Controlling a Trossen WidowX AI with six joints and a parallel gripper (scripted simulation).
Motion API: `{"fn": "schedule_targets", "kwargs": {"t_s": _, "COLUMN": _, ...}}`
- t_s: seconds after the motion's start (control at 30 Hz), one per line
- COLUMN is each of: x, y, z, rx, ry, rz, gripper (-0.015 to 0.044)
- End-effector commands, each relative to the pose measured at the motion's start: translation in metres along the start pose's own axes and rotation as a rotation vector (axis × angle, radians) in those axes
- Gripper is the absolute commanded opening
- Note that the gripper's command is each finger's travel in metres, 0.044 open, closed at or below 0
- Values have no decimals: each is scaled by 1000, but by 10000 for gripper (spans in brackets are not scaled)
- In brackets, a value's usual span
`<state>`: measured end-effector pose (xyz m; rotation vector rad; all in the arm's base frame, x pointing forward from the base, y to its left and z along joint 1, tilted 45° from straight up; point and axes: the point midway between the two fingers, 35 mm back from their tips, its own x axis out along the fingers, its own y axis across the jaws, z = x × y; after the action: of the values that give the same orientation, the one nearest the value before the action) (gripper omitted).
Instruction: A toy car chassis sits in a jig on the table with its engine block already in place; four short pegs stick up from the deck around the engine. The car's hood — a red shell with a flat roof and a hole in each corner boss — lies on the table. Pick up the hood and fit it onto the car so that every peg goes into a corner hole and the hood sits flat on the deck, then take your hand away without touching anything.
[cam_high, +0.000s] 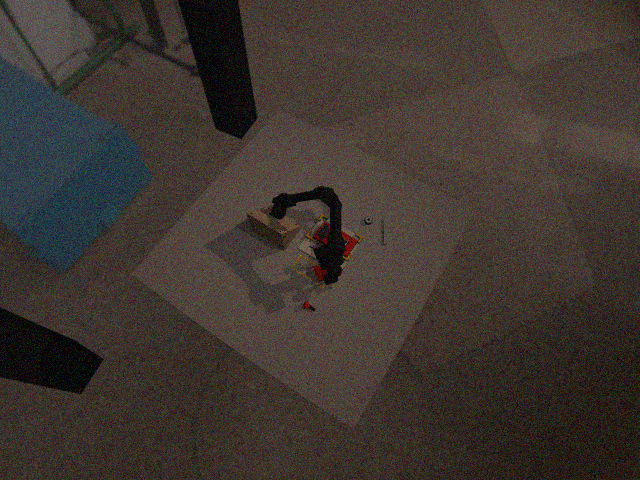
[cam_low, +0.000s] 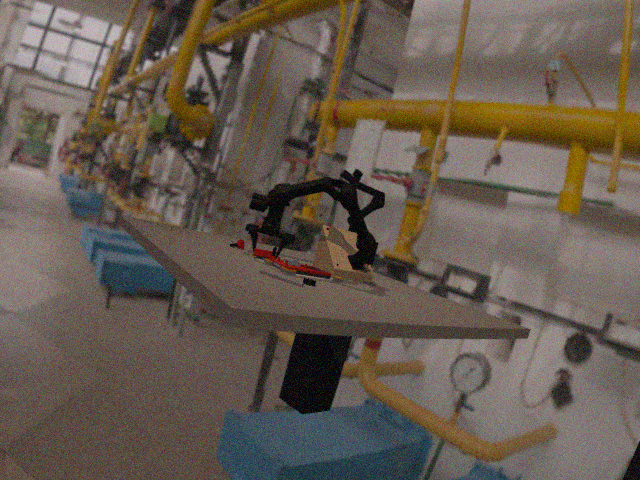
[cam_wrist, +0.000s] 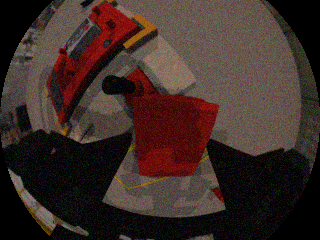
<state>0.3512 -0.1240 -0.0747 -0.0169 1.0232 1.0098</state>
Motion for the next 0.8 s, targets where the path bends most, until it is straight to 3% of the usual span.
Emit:
{"fn": "schedule_targets", "kwargs": {"t_s": 0.0, "x": 0, "y": 0, "z": 0, "rx": 0, "ry": 0, "rz": 0, "gripper": 381}}
{"fn": "schedule_targets", "kwargs": {"t_s": 0.33, "x": 0, "y": 0, "z": 0, "rx": 0, "ry": 0, "rz": 0, "gripper": 314}}
{"fn": "schedule_targets", "kwargs": {"t_s": 0.73, "x": -25, "y": 0, "z": 0, "rx": 0, "ry": 1, "rz": -1, "gripper": 0}}
{"fn": "schedule_targets", "kwargs": {"t_s": 0.77, "x": -29, "y": 0, "z": 0, "rx": 0, "ry": 1, "rz": -1, "gripper": 0}}
